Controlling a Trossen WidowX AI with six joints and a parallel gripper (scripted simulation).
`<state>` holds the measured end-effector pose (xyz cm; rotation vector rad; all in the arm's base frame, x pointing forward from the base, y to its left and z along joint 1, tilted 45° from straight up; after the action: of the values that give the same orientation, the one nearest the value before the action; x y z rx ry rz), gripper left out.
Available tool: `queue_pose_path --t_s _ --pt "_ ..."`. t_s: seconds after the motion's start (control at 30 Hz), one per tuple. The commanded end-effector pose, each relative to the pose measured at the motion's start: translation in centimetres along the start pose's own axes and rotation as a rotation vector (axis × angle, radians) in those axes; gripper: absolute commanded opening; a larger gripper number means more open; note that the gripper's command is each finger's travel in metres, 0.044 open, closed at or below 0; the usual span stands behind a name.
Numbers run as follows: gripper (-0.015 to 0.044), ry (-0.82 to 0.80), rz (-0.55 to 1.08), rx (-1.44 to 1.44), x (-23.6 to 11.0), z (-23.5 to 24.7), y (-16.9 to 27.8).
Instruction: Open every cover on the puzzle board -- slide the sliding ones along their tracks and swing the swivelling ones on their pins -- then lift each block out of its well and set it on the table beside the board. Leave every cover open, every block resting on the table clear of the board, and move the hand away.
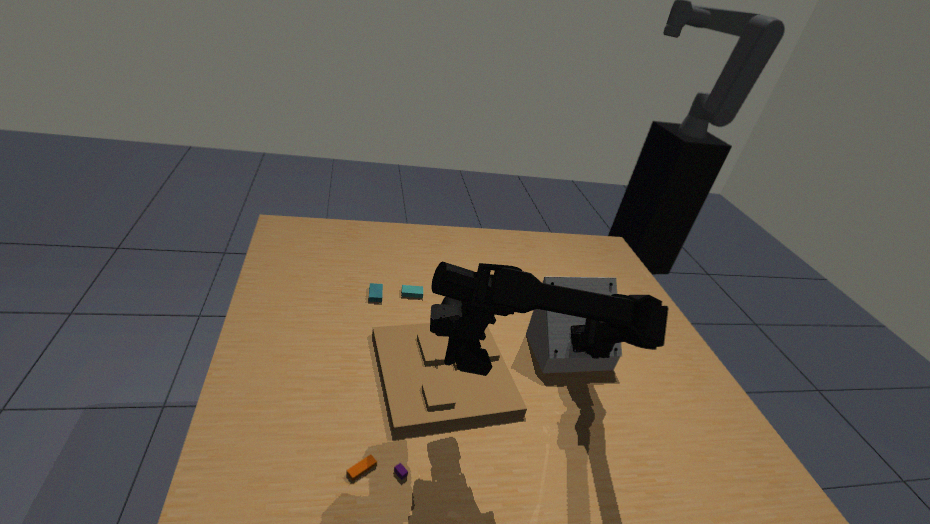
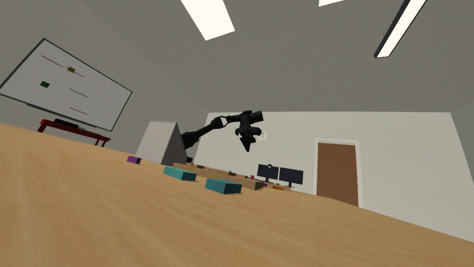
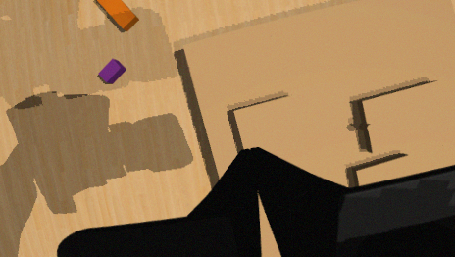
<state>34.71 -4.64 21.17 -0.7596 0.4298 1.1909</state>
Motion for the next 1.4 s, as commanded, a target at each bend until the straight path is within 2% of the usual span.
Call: queue_pose_path --t_s 0.0,0.43,1.37 --pt "0.0000 0.000 0.065 -0.017 1.4 -0.7 0.9" --pt "0.0000 -0.032 0.280 -0.090 5.5 -2.5 4.4" --pt "0.0000 -0.032 0.283 -0.091 6.3 -2.5 4.6"
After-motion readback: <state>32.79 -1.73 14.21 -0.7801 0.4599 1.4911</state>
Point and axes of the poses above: the point midway between the two fingers, 35 mm back from their tips, its own x axis out along the fingers, its own z axis across the jaws, y = z × x, the point moved 7 cm from there along -x, back along the fingers, and after that the axes turned 7 degrees about -x, right-handed, at the moved point
